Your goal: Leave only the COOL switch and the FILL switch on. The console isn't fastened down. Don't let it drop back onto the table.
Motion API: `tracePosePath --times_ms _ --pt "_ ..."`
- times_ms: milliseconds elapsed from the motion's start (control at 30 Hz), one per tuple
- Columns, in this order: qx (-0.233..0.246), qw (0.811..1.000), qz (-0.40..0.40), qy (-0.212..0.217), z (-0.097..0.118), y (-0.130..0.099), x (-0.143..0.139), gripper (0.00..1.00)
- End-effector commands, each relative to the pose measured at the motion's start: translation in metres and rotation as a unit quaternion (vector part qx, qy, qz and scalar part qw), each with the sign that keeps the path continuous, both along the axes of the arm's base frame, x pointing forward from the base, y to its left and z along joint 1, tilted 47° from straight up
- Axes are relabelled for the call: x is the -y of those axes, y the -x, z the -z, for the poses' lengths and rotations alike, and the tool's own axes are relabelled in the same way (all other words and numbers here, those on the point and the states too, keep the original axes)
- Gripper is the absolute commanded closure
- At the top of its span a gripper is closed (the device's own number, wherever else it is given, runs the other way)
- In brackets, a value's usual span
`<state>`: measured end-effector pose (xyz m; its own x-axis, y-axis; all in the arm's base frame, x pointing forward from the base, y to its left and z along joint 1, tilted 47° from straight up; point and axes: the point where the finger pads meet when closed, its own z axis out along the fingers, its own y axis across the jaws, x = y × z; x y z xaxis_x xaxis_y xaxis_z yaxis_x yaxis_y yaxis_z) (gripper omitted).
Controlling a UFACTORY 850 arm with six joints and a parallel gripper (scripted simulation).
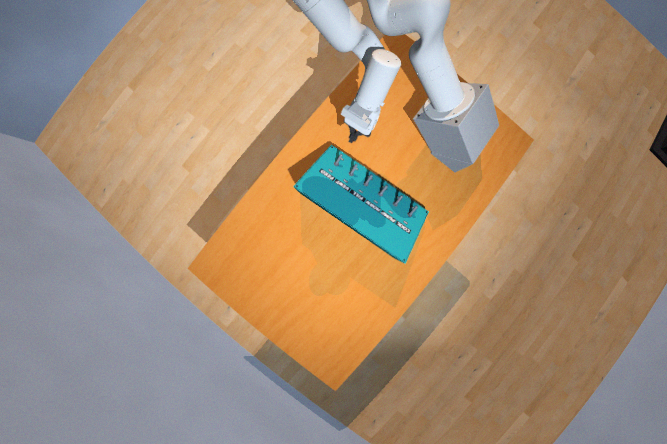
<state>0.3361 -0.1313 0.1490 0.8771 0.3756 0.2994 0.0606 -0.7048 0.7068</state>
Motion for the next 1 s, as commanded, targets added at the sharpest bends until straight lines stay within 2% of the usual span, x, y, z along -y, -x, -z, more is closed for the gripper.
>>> tracePosePath --times_ms 0,67,100,167,200,233,267,333,433,967 --pt "0.001 1.000 0.007 -0.003 0.046 0.008 -0.034 1.00" --pt "0.001 1.000 0.007 -0.003 0.046 0.008 -0.034 1.00" --pt "0.001 1.000 0.007 -0.001 0.063 0.016 -0.045 1.00" --pt "0.001 1.000 0.007 -0.001 0.063 0.016 -0.045 1.00" --pt "0.002 1.000 0.006 0.002 0.077 0.025 -0.054 1.00" --pt "0.002 1.000 0.006 0.002 0.077 0.025 -0.054 1.00" --pt "0.004 1.000 0.004 0.006 0.090 0.033 -0.060 1.00" --pt "0.004 1.000 0.004 0.006 0.090 0.033 -0.060 1.00" --pt "0.011 1.000 -0.001 0.015 0.109 0.048 -0.069 1.00" --pt "0.011 1.000 -0.002 0.016 0.110 0.049 -0.070 1.00"
